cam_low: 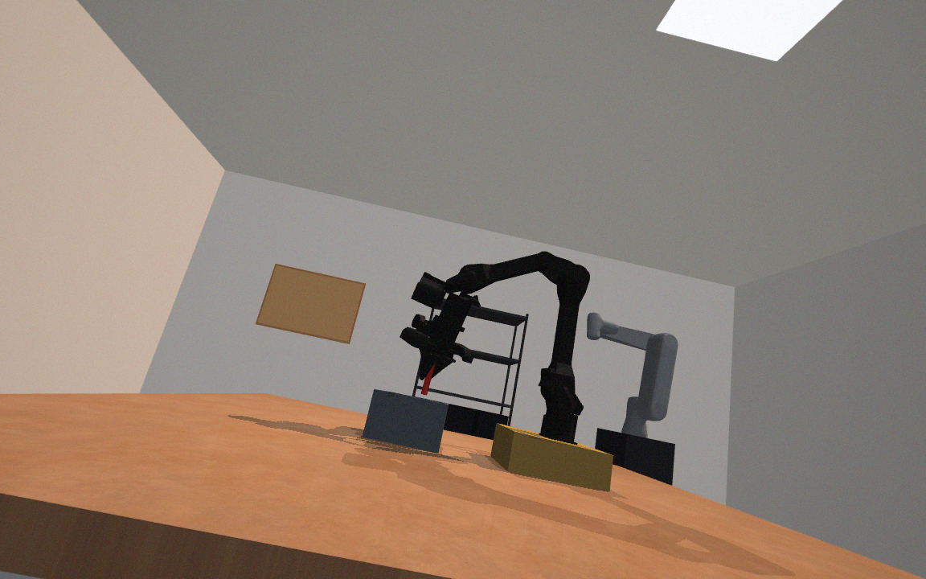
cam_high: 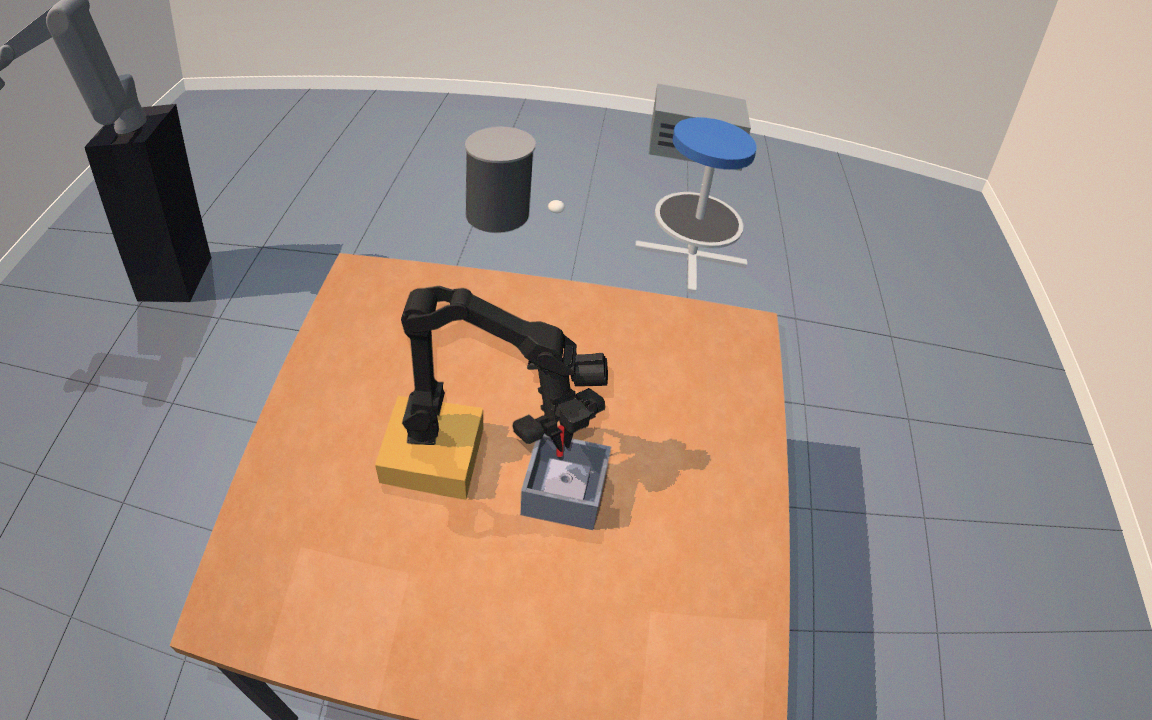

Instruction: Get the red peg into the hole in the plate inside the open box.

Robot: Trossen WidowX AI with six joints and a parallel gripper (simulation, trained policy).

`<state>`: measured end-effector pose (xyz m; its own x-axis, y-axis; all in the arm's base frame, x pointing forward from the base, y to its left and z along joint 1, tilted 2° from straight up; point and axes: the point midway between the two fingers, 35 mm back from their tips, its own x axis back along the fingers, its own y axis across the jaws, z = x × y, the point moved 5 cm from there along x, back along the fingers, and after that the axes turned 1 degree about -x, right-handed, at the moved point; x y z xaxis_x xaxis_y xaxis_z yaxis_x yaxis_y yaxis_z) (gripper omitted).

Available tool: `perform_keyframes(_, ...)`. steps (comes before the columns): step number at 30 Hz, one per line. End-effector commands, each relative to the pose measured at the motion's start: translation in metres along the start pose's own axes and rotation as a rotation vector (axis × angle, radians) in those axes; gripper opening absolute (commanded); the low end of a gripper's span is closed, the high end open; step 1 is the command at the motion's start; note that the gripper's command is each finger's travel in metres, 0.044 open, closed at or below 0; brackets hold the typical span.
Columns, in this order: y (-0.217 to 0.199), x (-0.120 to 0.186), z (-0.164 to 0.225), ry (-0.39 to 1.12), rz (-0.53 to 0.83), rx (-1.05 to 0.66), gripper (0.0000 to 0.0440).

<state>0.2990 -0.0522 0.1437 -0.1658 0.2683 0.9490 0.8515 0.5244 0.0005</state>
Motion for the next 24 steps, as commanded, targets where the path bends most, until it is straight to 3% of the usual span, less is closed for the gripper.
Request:
perform_keyframes(1,0.001,-0.007,-0.012,0.008,-0.011,-0.021,0.0003)
perform_keyframes(13,0.000,-0.044,-0.025,0.062,0.000,-0.051,0.0010)
perform_keyframes(20,-0.003,-0.067,-0.024,0.098,0.030,-0.018,0.0150)
perform_keyframes(24,0.000,-0.073,-0.028,0.104,0.046,-0.001,0.0160)
